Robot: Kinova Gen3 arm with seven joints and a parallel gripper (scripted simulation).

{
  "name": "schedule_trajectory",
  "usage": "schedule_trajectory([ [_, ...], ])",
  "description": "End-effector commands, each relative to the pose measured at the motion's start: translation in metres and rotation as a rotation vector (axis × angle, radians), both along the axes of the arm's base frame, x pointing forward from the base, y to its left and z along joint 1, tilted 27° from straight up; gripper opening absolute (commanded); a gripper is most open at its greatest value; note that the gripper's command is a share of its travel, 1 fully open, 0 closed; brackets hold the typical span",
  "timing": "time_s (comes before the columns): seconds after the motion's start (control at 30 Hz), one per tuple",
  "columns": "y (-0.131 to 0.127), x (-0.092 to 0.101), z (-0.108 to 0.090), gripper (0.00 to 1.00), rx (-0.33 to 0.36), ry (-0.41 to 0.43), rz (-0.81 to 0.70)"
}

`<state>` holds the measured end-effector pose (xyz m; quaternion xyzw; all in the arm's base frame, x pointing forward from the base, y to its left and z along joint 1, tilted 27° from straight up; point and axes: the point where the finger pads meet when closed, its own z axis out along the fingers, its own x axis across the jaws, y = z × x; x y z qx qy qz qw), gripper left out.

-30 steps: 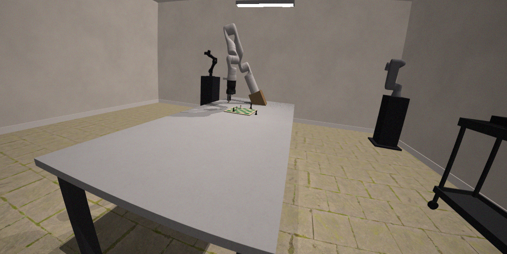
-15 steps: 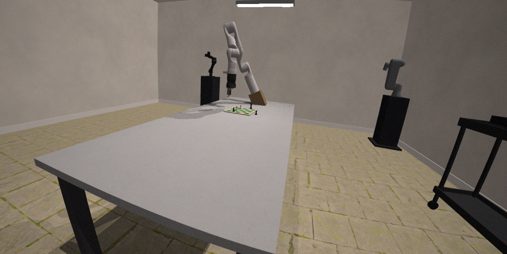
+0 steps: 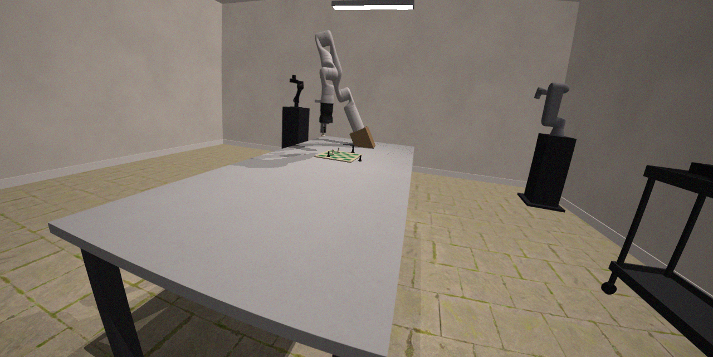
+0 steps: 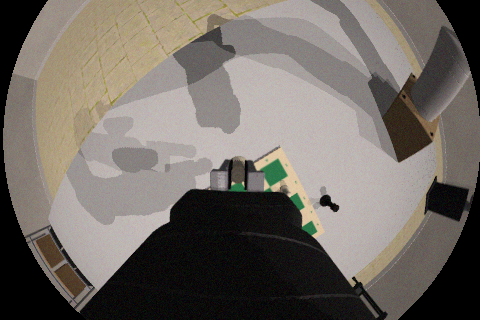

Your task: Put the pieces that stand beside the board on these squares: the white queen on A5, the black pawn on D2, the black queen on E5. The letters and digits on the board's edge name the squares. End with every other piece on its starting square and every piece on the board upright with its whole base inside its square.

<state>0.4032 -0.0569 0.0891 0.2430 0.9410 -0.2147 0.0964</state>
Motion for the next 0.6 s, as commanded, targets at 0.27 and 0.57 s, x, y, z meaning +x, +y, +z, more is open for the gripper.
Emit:
schedule_trajectory([
  [0.27, 0.080, -0.007, -0.037, 0.00, 0.012, -0.037, -0.067],
  [0.57, 0.169, -0.039, -0.083, 0.00, 0.015, -0.090, -0.171],
])
